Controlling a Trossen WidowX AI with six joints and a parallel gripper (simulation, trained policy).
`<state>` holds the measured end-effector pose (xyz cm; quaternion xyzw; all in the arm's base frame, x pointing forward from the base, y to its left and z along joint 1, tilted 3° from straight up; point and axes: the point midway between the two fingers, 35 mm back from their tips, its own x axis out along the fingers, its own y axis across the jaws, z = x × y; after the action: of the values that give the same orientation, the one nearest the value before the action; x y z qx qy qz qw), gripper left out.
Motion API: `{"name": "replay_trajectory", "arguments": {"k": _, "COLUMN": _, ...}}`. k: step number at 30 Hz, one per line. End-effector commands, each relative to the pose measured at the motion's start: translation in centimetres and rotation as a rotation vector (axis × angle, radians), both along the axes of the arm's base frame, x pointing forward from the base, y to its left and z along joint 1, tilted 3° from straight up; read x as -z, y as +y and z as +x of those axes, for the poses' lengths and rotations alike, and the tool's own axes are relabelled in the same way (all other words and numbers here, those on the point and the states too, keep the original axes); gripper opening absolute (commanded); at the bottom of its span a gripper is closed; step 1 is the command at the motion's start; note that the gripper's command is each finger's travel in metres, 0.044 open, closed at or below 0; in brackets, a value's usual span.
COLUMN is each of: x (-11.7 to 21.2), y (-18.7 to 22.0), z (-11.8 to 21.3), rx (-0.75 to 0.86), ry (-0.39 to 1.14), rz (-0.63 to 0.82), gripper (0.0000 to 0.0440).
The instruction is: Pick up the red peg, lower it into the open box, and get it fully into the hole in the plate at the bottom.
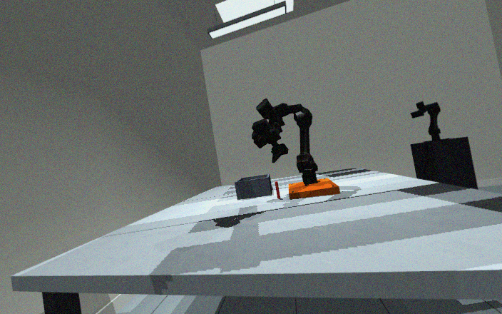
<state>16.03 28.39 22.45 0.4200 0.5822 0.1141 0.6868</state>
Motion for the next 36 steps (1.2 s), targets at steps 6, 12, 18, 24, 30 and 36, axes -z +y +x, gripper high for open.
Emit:
{"name": "replay_trajectory", "arguments": {"k": 6, "x": 3.7, "y": -6.4, "z": 1.3, "rx": 0.110, "ry": 0.100, "rz": -0.254, "gripper": 0.0440}}
{"name": "replay_trajectory", "arguments": {"k": 12, "x": 6.2, "y": -10.2, "z": 1.1, "rx": 0.171, "ry": 0.210, "rz": -0.421, "gripper": 0.0440}}
{"name": "replay_trajectory", "arguments": {"k": 18, "x": 8.3, "y": -13.1, "z": 0.6, "rx": 0.214, "ry": 0.314, "rz": -0.554, "gripper": 0.0440}}
{"name": "replay_trajectory", "arguments": {"k": 24, "x": 10.0, "y": -14.6, "z": 0.4, "rx": 0.240, "ry": 0.379, "rz": -0.634, "gripper": 0.0440}}
{"name": "replay_trajectory", "arguments": {"k": 30, "x": 12.0, "y": -15.3, "z": 0.5, "rx": 0.253, "ry": 0.408, "rz": -0.682, "gripper": 0.0440}}
{"name": "replay_trajectory", "arguments": {"k": 36, "x": 14.6, "y": -15.6, "z": 0.8, "rx": 0.262, "ry": 0.404, "rz": -0.716, "gripper": 0.0440}}
